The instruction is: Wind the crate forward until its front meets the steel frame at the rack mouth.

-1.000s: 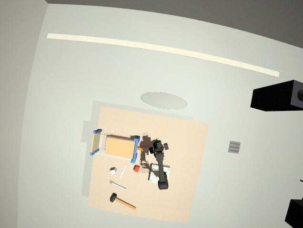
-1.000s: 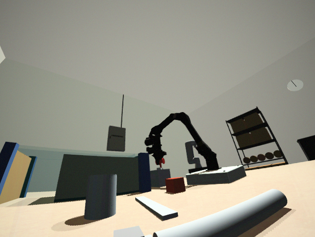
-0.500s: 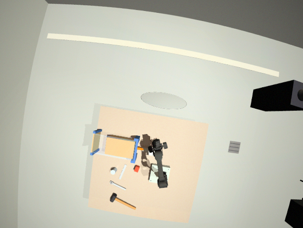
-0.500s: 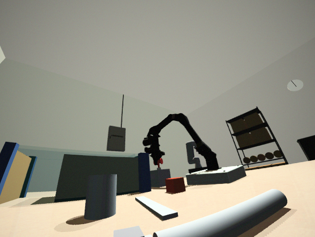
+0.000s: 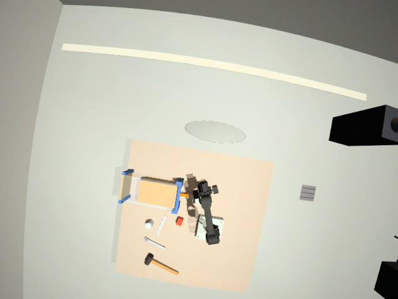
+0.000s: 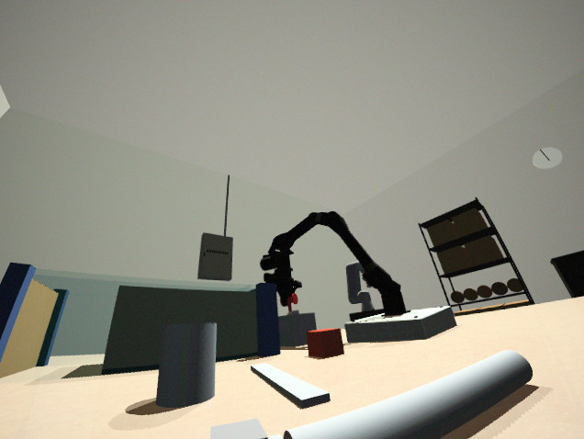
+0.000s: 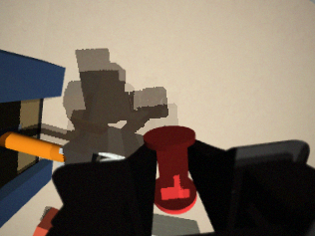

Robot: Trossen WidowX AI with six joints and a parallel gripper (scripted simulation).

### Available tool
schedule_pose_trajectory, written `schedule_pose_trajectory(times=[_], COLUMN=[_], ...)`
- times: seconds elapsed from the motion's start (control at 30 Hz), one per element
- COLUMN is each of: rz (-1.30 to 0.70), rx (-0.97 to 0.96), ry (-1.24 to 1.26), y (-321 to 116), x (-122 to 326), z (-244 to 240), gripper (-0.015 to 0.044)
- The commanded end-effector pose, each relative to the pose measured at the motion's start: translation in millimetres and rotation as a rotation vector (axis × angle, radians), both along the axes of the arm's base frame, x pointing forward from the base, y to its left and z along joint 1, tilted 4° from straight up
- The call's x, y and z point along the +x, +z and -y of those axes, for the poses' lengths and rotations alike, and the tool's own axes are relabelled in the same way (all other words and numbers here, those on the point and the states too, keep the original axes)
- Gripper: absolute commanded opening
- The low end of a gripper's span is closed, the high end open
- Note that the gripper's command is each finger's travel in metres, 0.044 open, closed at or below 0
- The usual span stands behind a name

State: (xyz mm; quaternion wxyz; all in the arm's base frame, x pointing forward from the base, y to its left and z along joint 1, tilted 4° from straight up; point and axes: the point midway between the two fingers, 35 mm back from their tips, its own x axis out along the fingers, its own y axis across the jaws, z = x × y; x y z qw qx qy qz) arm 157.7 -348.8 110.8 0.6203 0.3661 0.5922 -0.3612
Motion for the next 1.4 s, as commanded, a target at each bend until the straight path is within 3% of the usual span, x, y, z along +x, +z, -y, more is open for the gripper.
schedule_pose_trajectory(times=[0.0,1.37], rz=[0.027,0.030], rx=[0.025,0.025], ry=[0.029,0.029], y=[-8,-5], x=[23,62], z=[-4,-8], gripper=[0.0000,0.0000])
